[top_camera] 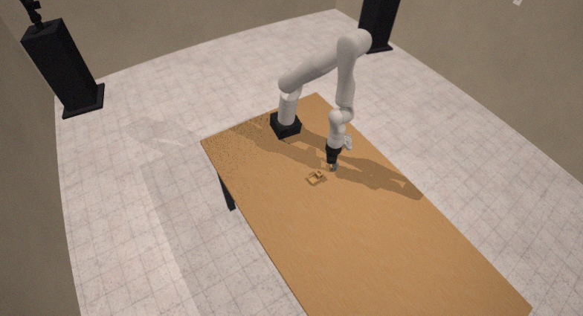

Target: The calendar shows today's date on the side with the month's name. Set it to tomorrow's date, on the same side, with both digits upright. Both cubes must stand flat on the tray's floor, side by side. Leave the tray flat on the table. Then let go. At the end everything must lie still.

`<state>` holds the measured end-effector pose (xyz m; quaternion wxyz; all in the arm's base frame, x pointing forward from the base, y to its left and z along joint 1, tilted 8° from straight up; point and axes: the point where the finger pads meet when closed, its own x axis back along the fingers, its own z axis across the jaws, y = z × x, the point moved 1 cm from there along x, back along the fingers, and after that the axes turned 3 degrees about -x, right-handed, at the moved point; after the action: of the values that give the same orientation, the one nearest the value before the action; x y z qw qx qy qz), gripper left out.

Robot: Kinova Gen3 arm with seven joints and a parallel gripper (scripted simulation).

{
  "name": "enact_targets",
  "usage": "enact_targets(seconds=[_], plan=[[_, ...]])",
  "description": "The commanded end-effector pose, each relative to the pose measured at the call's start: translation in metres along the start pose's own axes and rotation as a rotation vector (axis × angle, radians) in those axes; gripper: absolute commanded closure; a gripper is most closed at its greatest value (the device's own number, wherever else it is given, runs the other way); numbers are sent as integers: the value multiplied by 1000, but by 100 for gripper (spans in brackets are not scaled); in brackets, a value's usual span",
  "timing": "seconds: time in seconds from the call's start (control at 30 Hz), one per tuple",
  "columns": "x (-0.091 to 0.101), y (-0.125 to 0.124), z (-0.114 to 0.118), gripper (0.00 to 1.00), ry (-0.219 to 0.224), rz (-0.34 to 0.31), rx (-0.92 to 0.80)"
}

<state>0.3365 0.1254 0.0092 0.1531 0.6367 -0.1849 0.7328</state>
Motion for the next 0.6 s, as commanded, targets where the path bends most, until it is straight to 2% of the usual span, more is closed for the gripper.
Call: enact_targets(seconds=[0.0,0.27,0.57], plan=[[-8,1,3,10,3,0,-12],[-21,1,3,10,3,0,-12],[-22,1,3,10,4,0,-12]])
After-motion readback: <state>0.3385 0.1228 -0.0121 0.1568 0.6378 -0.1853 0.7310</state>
